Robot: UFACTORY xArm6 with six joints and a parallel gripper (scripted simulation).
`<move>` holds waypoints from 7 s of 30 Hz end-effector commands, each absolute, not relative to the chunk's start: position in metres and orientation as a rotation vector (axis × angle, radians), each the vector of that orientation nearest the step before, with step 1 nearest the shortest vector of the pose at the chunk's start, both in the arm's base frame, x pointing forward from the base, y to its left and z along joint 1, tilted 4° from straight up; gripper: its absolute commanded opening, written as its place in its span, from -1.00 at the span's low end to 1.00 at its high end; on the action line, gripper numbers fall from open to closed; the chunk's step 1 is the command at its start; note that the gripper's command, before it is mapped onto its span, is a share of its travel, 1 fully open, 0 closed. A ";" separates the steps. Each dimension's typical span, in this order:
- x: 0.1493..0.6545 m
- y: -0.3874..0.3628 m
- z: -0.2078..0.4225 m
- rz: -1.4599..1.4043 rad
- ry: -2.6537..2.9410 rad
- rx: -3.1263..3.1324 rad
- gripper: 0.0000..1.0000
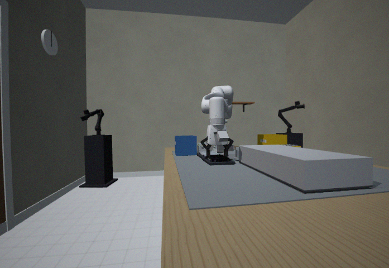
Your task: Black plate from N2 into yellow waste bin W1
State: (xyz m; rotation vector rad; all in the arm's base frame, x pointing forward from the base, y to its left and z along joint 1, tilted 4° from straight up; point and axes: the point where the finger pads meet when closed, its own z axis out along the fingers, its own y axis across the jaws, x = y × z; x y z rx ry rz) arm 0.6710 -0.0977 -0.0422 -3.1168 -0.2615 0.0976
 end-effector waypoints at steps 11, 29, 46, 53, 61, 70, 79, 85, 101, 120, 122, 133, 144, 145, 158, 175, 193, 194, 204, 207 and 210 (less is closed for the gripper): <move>0.673 -0.098 -0.039 0.089 -0.262 -3.118 -1.00; 0.674 -0.098 -0.029 0.088 -0.262 -3.118 -1.00; 0.674 -0.098 -0.019 0.088 -0.262 -3.118 -1.00; 0.674 -0.098 -0.019 0.088 -0.262 -3.118 -1.00; 0.675 -0.098 -0.009 0.088 -0.262 -3.118 -1.00; 0.676 -0.098 0.006 0.088 -0.262 -3.118 -1.00; 0.676 -0.098 0.017 0.088 -0.262 -3.118 -1.00; 0.677 -0.098 0.027 0.088 -0.262 -3.118 -1.00; 0.678 -0.099 0.051 0.088 -0.262 -3.118 -1.00; 0.680 -0.099 0.079 0.088 -0.262 -3.118 -1.00; 0.680 -0.099 0.082 0.088 -0.262 -3.118 -1.00; 0.680 -0.099 0.089 0.088 -0.262 -3.118 -1.00; 0.673 -0.091 0.089 0.089 -0.225 -3.122 -1.00; 0.672 -0.089 0.089 0.089 -0.225 -3.122 -1.00; 0.648 -0.064 0.091 0.089 -0.225 -3.122 -1.00; 0.621 -0.034 0.092 0.089 -0.225 -3.121 -1.00; 0.594 -0.005 0.094 0.089 -0.225 -3.121 -1.00; 0.594 -0.005 0.094 0.089 -0.225 -3.121 -1.00; 0.575 0.014 0.095 0.089 -0.225 -3.121 -1.00; 0.570 0.020 0.096 0.089 -0.225 -3.121 -1.00; 0.566 0.024 0.096 0.089 -0.225 -3.121 -1.00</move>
